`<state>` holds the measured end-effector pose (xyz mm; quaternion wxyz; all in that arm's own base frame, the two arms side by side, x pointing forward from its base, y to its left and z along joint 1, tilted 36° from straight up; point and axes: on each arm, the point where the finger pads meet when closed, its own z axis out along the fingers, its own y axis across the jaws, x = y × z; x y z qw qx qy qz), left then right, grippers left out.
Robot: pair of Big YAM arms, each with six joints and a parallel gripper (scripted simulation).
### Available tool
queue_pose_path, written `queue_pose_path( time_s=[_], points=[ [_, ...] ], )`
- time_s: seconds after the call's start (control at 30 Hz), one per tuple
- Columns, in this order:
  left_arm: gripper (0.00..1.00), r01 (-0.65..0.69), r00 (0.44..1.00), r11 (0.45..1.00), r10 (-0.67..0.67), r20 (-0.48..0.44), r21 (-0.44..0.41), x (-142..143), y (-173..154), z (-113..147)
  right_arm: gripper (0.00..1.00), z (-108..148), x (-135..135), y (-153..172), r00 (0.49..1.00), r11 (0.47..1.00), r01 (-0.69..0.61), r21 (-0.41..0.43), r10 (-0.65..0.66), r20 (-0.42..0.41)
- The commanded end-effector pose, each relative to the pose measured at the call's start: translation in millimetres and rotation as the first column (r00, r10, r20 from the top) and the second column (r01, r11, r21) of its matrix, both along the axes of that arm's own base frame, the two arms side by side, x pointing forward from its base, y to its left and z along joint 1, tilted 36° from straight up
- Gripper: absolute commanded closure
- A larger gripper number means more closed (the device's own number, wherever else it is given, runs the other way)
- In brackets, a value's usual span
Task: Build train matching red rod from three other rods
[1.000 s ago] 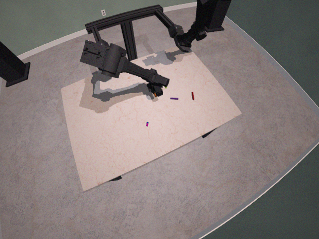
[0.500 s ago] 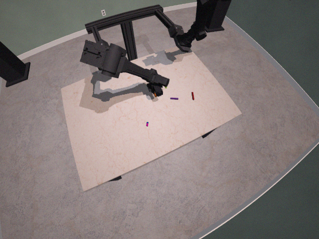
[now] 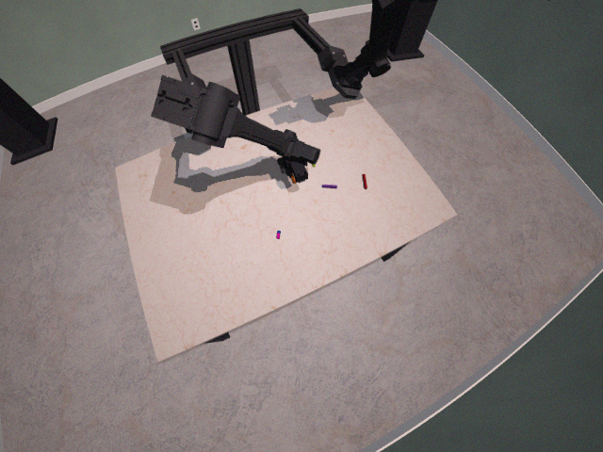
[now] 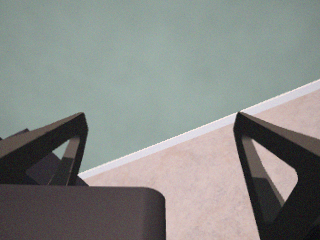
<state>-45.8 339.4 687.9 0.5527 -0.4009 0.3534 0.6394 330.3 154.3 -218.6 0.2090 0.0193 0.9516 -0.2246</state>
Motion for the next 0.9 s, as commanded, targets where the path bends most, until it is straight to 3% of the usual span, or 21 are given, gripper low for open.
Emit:
queue_pose_path(
  time_s=[0.0, 0.87],
  points=[
    [0.0, -0.009, 1.0, 1.0, 0.009, 0.01, -0.006, -4, -3, -1, 0.77, -7, -7, 2, 1.0, 1.0, -0.006, -0.003, 0.006, 0.0],
    [0.0, -0.009, 1.0, 1.0, 0.009, 0.01, -0.006, -4, -3, -1, 0.77, -24, 9, -14, 1.0, 1.0, 0.007, -0.004, -0.007, -0.002]
  ],
)
